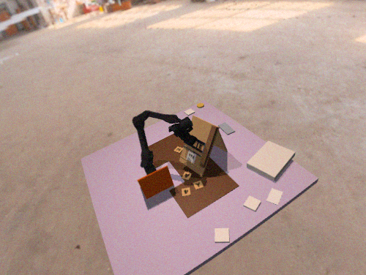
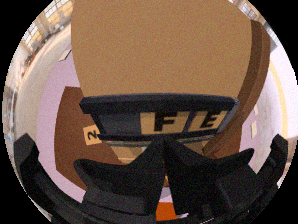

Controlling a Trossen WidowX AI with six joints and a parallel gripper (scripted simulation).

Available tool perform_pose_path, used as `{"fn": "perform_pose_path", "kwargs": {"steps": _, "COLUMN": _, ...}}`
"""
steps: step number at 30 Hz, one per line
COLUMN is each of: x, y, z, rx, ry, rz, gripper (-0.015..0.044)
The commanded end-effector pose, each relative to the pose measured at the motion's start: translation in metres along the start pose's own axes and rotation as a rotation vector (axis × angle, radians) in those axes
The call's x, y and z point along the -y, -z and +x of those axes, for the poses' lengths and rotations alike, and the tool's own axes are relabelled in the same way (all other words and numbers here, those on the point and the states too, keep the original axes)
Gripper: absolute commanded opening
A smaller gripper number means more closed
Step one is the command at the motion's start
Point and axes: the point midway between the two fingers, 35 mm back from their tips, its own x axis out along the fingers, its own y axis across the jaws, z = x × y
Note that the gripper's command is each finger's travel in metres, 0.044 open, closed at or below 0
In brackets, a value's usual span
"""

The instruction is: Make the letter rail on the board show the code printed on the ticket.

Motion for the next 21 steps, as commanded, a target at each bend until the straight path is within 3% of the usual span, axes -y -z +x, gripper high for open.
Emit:
{"fn": "perform_pose_path", "kwargs": {"steps": 1, "x": -0.0265, "y": 0.0005, "z": -0.0054, "rx": -0.203, "ry": -0.053, "rz": -0.037, "gripper": 0.0000}}
{"fn": "perform_pose_path", "kwargs": {"steps": 21, "x": -0.0253, "y": -0.0034, "z": -0.0010, "rx": -0.203, "ry": -0.053, "rz": -0.037, "gripper": 0.0000}}
